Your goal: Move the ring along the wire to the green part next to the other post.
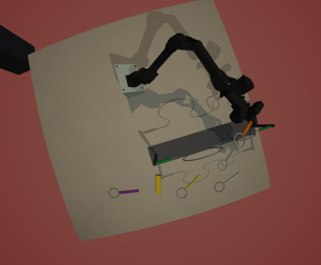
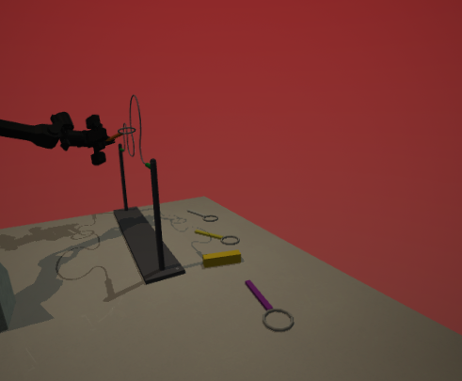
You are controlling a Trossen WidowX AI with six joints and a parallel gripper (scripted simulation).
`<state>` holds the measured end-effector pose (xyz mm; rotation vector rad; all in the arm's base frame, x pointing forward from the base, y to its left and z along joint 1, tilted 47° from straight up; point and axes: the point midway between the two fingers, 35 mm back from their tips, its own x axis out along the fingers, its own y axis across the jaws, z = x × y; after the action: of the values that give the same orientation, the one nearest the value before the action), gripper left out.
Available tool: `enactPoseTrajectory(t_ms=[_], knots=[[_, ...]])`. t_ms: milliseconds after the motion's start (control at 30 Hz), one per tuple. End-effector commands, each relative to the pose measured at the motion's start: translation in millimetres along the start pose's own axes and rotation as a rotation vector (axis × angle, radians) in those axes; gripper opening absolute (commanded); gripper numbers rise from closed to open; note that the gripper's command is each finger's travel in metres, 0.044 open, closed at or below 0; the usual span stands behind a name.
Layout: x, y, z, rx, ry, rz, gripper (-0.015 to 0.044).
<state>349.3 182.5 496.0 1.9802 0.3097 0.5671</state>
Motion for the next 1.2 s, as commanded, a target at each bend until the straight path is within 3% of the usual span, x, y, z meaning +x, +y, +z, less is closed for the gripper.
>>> enactPoseTrajectory(t_ms=[0, 533, 1167], knots=[[-1, 5, 1, 0.090, -0.006, 0.047, -0.0150], [-2, 22, 5, 0.359, -0.014, 0.196, -0.0150], [1, 16, -1, 0.418, -0.015, 0.228, -0.0150]])
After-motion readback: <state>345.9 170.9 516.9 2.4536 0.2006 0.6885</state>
